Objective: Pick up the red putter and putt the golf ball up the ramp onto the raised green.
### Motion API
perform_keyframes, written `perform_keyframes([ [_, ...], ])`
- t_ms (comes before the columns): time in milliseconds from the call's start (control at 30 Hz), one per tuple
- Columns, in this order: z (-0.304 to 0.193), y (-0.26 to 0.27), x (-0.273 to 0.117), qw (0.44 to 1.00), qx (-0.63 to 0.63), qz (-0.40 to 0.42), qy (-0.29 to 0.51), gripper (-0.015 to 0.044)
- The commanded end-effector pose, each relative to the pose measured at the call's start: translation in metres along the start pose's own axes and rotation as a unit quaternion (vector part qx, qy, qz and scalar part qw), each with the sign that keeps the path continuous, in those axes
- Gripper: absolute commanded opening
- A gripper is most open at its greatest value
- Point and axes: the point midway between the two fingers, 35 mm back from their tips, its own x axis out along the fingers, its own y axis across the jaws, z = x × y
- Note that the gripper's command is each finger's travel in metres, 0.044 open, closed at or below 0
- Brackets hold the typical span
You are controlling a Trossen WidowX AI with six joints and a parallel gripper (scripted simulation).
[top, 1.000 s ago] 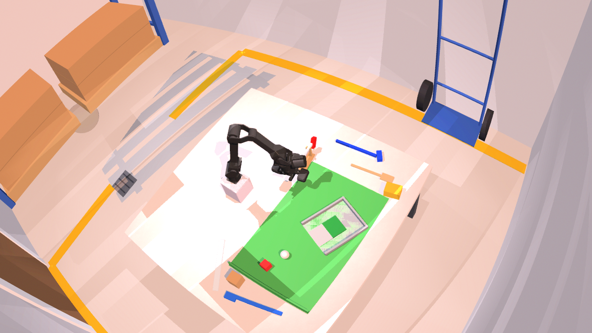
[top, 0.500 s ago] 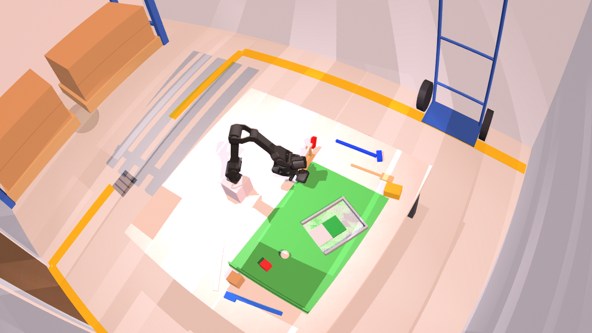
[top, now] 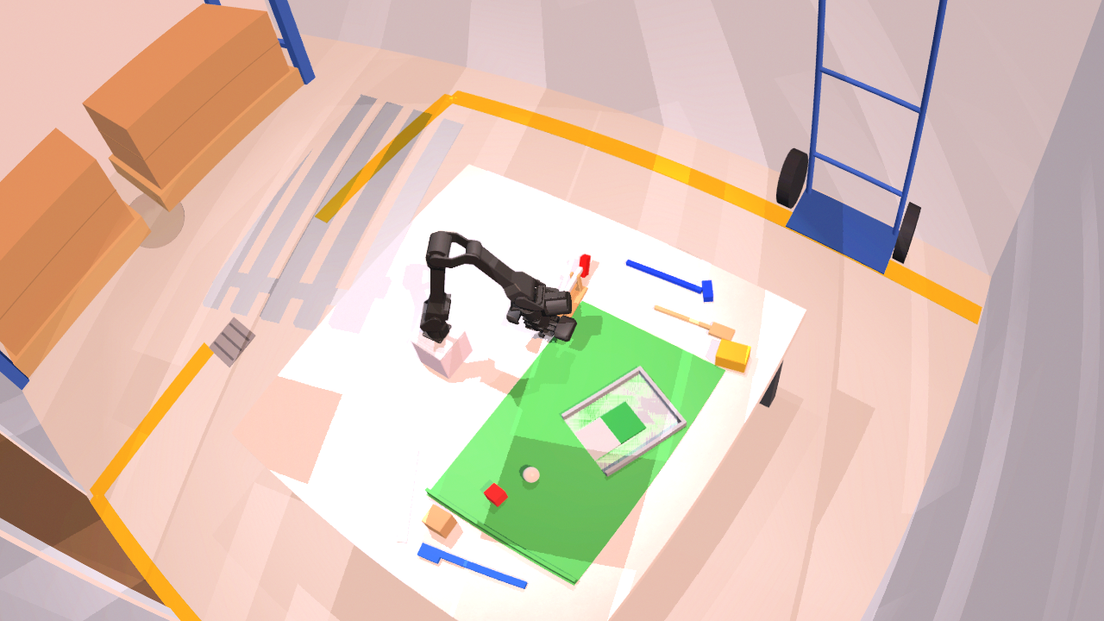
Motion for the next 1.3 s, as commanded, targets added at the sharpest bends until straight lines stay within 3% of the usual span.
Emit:
perform_keyframes([
  [0,0.002,-0.001,-0.006,1.0,0.0,0.0,0.0,0.0],
  [433,0.026,-0.001,-0.092,1.0,0.0,0.0,0.0,0.0],
  [600,0.027,0.0,-0.097,1.0,0.0,0.0,0.0,0.0],
  [1267,-0.067,-0.04,-0.127,0.957,0.283,-0.013,0.061,0.0],
])
